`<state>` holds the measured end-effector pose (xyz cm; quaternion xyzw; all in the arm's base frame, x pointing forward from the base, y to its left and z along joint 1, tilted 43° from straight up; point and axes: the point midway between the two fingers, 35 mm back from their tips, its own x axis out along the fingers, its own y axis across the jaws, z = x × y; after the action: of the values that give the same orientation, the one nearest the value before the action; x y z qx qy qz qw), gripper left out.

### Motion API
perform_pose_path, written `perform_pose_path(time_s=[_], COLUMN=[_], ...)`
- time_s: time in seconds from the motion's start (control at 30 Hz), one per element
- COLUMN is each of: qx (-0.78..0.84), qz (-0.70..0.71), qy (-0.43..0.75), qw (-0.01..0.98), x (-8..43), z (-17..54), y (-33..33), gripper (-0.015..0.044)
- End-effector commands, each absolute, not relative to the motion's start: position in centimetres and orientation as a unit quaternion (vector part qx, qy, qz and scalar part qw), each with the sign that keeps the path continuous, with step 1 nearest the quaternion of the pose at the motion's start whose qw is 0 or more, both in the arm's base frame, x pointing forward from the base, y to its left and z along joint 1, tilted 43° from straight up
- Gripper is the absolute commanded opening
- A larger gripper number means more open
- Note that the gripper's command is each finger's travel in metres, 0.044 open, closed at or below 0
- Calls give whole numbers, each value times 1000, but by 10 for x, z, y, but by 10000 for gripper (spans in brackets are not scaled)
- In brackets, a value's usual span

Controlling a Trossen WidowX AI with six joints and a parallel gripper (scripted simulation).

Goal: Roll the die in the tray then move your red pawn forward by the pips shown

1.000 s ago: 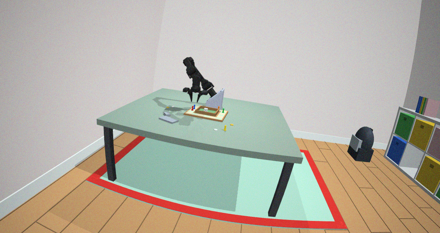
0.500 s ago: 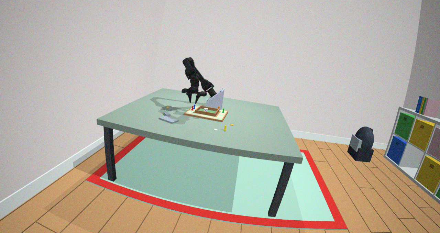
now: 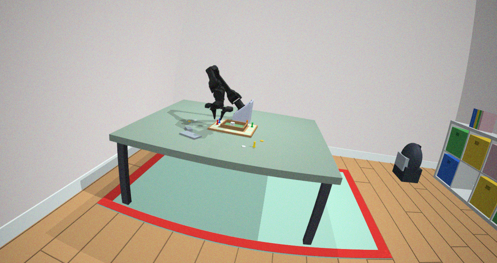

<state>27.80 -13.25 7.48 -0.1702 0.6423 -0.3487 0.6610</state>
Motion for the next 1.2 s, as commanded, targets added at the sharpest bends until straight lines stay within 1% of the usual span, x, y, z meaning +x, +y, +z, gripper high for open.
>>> perform_pose_path(time_s=[0.0,0.4,0.6,0.83,1.0,1.17], qx=[-174,-175,-175,-175,-175,-173], qz=[-348,-349,-349,-349,-348,-346], qy=[646,645,645,645,645,646], qw=[657,657,657,657,657,658], x=[275,273,273,273,274,281], z=[68,56,56,56,59,79], y=[-137,-149,-149,-149,-146,-127], gripper=[200,200,43,0,0,0])
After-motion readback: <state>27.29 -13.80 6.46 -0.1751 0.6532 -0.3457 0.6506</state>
